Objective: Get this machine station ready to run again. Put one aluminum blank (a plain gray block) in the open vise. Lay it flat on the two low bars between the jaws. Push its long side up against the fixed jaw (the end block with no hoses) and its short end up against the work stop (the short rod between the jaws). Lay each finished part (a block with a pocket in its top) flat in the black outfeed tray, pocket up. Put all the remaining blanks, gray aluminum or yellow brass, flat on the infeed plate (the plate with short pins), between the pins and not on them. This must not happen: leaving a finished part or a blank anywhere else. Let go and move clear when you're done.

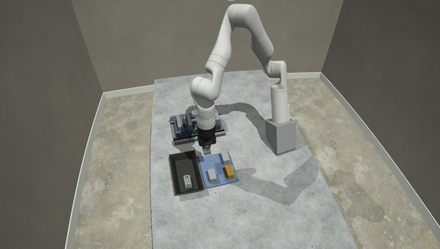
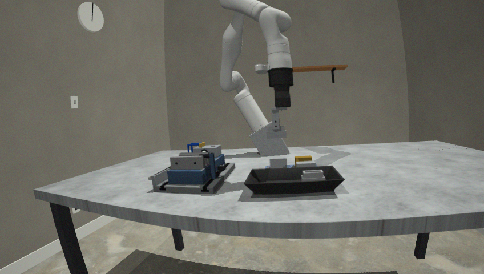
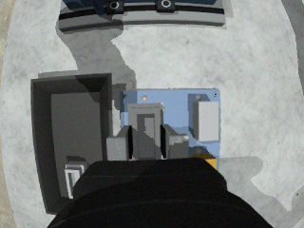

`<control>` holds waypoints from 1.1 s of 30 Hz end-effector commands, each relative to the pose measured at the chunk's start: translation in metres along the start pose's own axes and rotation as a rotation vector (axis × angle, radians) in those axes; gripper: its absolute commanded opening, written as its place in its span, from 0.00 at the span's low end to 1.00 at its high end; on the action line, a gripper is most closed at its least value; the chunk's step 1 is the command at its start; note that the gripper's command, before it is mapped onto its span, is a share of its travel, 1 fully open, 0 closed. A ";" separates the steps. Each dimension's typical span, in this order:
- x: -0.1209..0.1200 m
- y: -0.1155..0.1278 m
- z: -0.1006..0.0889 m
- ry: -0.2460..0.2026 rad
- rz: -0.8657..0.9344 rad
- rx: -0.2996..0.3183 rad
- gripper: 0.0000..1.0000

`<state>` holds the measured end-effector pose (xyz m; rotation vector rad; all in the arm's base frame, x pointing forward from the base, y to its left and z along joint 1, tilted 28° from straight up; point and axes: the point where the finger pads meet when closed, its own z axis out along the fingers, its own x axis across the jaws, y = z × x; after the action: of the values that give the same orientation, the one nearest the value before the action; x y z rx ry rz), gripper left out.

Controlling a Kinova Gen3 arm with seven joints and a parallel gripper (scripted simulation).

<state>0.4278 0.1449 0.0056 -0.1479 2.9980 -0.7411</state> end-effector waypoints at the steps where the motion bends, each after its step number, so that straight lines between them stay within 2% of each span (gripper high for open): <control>1: -0.009 0.001 0.000 -0.003 0.003 -0.002 0.00; 8: -0.040 0.002 -0.001 -0.005 0.003 -0.002 0.00; 10: -0.040 0.002 -0.001 -0.005 0.003 -0.002 0.00; 23: -0.102 -0.005 0.000 -0.003 0.003 -0.002 0.00; 33: -0.116 -0.008 0.000 -0.002 0.004 -0.002 0.00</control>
<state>0.5409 0.1511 0.0129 -0.1481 2.9968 -0.7373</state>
